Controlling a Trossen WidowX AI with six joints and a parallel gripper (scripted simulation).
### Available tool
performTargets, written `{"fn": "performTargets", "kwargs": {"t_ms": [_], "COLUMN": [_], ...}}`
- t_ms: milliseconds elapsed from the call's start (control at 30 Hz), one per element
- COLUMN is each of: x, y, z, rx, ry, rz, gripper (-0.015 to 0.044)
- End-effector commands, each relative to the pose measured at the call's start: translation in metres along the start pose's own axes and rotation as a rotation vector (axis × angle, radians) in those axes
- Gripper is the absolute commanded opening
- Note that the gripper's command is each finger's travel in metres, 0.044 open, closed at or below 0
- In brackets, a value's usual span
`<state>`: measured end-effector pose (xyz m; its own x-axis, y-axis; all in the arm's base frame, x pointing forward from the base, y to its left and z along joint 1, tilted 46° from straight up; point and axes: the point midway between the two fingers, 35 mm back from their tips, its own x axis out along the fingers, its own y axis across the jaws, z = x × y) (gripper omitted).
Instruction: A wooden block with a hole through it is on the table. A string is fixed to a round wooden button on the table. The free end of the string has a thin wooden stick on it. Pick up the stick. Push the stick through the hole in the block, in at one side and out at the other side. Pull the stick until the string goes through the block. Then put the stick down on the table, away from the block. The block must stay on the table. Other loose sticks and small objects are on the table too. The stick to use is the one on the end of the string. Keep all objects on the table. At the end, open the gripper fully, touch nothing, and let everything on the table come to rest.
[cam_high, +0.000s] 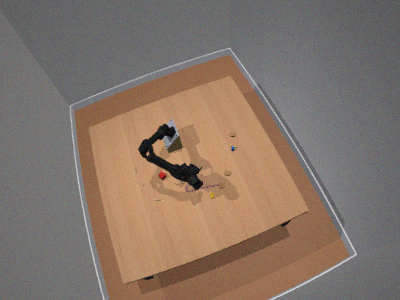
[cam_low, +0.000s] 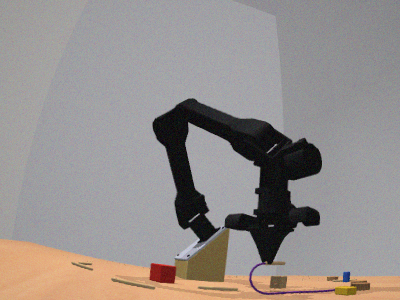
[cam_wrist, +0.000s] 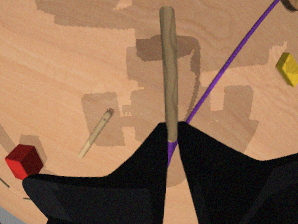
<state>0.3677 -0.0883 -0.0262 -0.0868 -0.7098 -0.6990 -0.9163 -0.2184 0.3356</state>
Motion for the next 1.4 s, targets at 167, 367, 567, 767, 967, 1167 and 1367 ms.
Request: {"fn": "performTargets", "kwargs": {"t_ms": [167, 367, 567, 767, 967, 1167, 1367], "x": [0.0, 0.0, 0.0, 0.0, 0.0, 0.0, 0.0], "y": [-0.001, -0.002, -0.002, -0.002, -0.002, -0.002, -0.001], "z": [-0.011, -0.019, -0.027, -0.034, -0.042, -0.05, -0.058], "rx": [-0.003, -0.003, -0.003, -0.002, -0.002, -0.002, -0.002], "ry": [0.005, 0.005, 0.005, 0.006, 0.006, 0.007, 0.01], "rz": [0.0, 0.0, 0.0, -0.001, 0.0, 0.0, 0.0], "gripper": [0.0, 0.0, 0.0, 0.0, 0.0, 0.0, 0.0]}}
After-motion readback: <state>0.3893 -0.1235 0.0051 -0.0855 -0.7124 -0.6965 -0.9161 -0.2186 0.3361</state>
